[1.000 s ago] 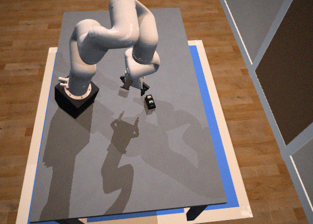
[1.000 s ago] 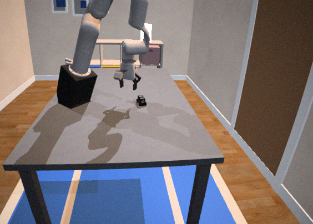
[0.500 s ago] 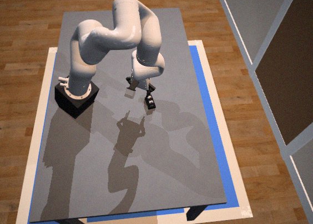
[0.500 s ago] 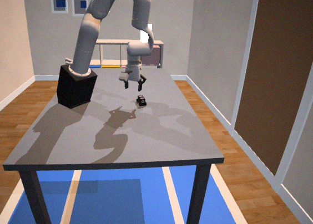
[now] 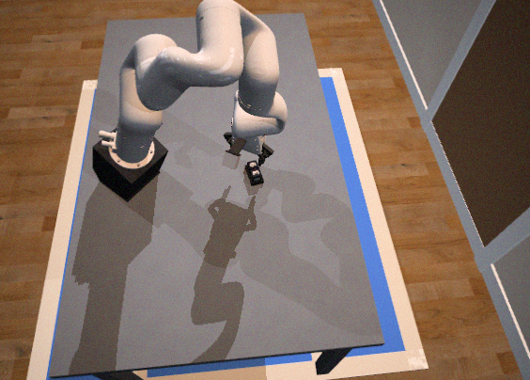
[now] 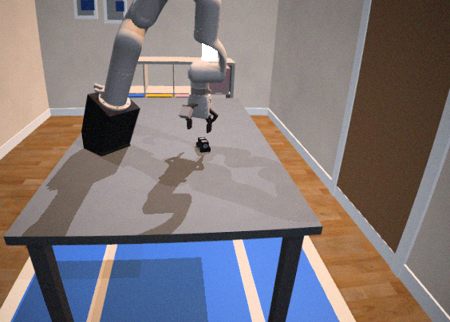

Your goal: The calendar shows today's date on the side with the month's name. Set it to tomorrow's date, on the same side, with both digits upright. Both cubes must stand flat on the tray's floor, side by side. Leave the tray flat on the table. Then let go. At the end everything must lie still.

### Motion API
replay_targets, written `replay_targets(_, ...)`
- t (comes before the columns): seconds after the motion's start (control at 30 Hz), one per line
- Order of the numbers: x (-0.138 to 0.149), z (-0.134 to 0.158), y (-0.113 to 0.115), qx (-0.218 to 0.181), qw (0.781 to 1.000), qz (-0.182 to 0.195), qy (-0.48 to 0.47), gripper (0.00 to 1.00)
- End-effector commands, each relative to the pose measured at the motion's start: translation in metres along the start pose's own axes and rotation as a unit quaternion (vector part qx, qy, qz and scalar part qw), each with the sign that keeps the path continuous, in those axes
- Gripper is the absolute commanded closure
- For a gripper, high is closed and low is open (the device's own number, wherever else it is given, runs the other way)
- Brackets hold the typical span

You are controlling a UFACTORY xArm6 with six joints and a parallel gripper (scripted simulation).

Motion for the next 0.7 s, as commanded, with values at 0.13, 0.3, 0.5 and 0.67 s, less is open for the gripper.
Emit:
replay_targets(0.13, -0.011, 0.005, -0.002, 0.000, 1.000, 0.000, 0.000, 0.00)
replay_targets(0.3, -0.027, 0.012, -0.006, 0.000, 1.000, 0.000, 0.000, 0.00)
replay_targets(0.5, -0.034, 0.015, -0.007, 0.000, 1.000, 0.000, 0.000, 0.00)
replay_targets(0.67, -0.043, 0.018, -0.009, 0.000, 1.000, 0.000, 0.000, 0.00)
Point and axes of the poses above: the point where the finger pads meet when closed, its own y axis back along the fingers, its own x axis across the jaws, z = x × y, the point moved 4 cm from there along y, back along the fingers
